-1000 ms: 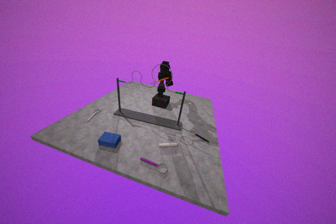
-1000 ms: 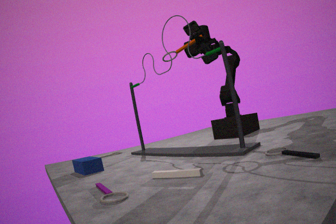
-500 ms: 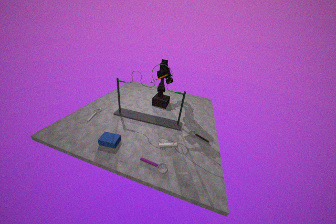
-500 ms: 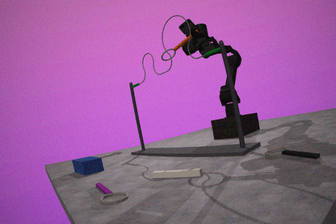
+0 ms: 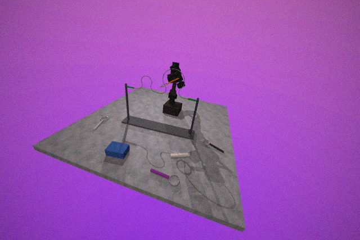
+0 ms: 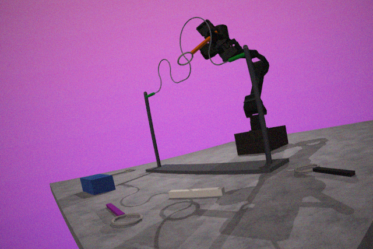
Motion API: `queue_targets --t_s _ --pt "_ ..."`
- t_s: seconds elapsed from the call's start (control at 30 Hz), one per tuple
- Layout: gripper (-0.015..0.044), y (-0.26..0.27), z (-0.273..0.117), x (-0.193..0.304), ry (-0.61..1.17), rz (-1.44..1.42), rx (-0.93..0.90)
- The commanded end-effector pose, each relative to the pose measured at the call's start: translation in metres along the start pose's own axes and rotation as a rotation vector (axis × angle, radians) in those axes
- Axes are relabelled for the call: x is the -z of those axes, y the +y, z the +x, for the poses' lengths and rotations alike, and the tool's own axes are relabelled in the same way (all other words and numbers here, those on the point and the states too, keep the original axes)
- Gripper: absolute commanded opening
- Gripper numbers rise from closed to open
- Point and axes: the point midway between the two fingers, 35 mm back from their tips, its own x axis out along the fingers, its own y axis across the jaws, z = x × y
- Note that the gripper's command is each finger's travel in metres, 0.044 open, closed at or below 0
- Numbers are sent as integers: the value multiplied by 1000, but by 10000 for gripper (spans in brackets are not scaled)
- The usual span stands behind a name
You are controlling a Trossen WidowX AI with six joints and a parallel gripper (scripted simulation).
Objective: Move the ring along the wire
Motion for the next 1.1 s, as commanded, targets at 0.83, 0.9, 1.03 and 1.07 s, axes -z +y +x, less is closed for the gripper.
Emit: queue_targets --t_s 0.83,0.9,1.03,1.07 --pt "-150 -1 0 1 -18 -207 107" --pt "-150 -2 0 1 -20 -222 115" --pt "-150 -3 0 1 -24 -250 131" --pt "-150 -3 0 1 -25 -258 135"
